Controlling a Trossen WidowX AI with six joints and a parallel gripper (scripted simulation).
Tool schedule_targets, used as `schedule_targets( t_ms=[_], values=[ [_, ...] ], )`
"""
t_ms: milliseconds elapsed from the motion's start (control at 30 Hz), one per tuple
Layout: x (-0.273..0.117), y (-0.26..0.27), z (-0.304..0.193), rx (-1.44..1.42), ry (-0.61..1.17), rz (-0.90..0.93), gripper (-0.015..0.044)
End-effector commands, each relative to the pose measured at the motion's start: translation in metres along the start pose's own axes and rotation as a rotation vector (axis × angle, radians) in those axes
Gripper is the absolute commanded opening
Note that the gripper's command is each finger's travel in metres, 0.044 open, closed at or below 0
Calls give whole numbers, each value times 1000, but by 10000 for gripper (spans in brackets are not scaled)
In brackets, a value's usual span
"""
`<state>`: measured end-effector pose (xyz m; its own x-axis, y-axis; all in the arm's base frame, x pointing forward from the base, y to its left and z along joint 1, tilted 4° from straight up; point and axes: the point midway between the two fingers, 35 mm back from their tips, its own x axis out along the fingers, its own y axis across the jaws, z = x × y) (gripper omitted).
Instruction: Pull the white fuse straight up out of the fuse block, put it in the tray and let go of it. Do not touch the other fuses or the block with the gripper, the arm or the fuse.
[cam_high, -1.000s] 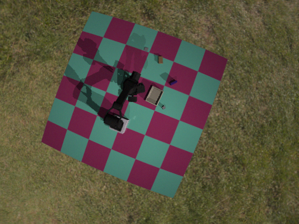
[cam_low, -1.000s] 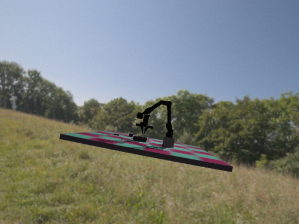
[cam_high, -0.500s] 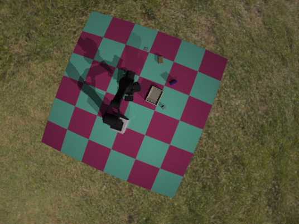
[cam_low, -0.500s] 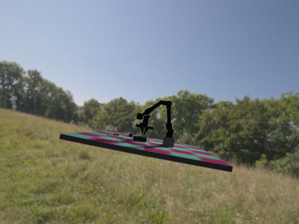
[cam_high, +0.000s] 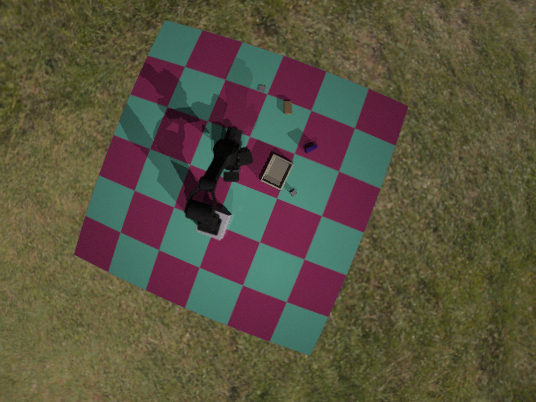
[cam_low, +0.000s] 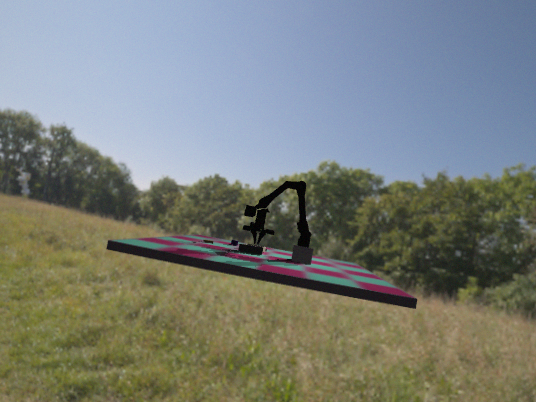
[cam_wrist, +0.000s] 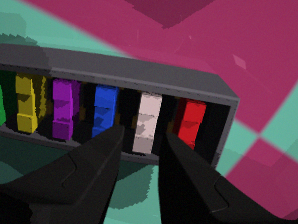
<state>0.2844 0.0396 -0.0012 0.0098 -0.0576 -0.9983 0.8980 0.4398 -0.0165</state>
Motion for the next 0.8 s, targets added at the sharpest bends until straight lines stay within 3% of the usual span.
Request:
schedule_targets(
  t_ms=[0,767],
  values=[
    [4,-1,-1,4,1,-3,74],
    [17,-1,-2,4,1,-3,74]
  ],
)
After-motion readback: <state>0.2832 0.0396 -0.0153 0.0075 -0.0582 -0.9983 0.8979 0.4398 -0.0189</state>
